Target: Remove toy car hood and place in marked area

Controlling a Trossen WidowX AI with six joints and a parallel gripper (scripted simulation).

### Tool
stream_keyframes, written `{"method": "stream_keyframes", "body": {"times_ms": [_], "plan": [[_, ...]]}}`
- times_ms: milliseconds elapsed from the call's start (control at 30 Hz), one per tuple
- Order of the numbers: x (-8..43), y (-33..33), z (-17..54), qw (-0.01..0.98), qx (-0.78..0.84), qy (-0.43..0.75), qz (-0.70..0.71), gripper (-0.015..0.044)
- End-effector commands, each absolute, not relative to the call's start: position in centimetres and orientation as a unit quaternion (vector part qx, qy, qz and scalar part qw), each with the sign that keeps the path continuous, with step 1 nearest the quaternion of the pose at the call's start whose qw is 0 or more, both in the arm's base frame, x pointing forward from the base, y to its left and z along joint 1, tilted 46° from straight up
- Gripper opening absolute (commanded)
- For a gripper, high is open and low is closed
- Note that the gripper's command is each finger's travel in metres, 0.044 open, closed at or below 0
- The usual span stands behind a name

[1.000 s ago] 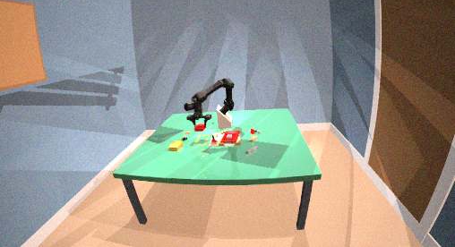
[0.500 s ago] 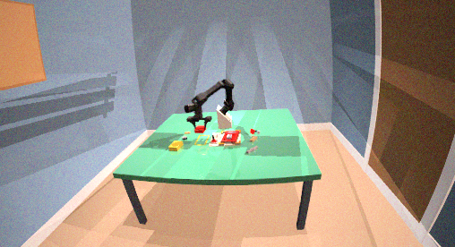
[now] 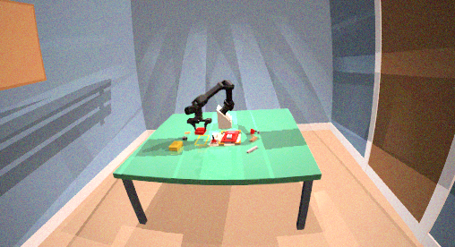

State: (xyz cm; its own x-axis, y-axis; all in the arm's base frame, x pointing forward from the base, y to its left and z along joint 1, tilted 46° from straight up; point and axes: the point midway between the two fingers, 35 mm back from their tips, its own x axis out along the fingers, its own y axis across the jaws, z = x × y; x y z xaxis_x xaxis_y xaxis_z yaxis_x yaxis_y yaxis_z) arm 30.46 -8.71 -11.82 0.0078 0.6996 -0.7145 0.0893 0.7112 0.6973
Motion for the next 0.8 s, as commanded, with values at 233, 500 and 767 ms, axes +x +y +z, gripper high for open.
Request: {"method": "stream_keyframes", "body": {"times_ms": [233, 500, 767], "plan": [[30.3, -7.6, -12.6, 0.641, 0.3, 0.665, 0.238, 0.0], [30.3, -7.0, -13.1, 0.641, 0.301, 0.665, 0.239, 0.0], [30.2, -6.5, -13.6, 0.641, 0.301, 0.665, 0.239, 0.0]]}}
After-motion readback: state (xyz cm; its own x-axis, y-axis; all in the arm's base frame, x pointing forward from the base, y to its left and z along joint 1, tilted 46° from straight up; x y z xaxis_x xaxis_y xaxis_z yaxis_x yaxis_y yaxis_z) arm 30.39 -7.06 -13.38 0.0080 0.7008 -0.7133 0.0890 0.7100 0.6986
